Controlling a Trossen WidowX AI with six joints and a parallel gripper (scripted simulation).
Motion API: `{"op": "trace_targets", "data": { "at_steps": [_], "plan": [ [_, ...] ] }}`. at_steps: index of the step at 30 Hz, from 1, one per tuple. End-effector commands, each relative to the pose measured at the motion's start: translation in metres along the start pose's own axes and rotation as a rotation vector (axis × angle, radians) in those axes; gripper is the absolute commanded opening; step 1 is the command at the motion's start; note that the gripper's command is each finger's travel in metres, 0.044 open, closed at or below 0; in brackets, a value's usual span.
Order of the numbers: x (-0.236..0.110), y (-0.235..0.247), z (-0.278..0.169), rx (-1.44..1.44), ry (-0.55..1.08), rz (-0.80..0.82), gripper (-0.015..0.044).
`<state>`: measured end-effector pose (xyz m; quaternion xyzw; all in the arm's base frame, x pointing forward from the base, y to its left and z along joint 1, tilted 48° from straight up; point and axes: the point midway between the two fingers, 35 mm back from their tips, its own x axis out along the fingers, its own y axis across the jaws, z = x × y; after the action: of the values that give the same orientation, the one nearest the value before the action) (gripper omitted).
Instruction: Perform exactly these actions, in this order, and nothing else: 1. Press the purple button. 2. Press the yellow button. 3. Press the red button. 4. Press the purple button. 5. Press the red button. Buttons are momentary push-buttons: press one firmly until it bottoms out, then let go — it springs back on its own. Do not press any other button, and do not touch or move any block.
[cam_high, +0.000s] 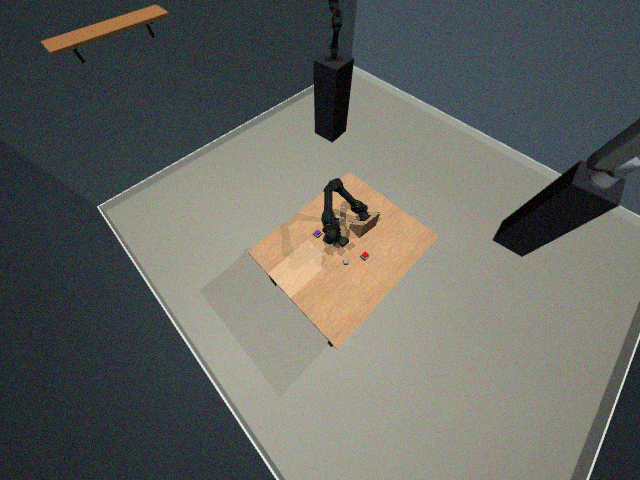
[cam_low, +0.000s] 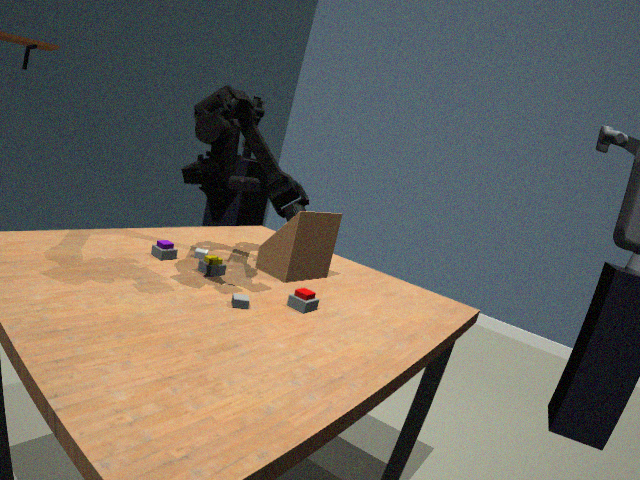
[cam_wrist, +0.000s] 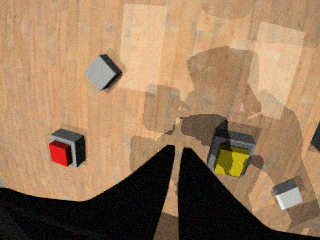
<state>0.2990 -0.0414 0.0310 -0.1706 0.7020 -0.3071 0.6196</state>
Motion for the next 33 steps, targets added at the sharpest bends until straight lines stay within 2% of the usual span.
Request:
{"op": "trace_targets", "data": {
  "at_steps": [1,6,9,14,19,33],
  "plan": [
    [-0.005,-0.071,0.010,-0.001,-0.019,-0.037,0.0020],
    [-0.006,-0.154,-0.001,0.004,-0.007,-0.106,0.0020],
    [-0.007,-0.180,-0.008,0.006,0.003,-0.131,0.0020],
    [-0.005,-0.182,-0.009,0.006,0.003,-0.132,0.0020],
    [0.051,-0.190,-0.009,0.007,0.003,-0.135,0.0020],
    [0.067,-0.192,-0.009,0.007,0.003,-0.135,0.0020]
  ]
}}
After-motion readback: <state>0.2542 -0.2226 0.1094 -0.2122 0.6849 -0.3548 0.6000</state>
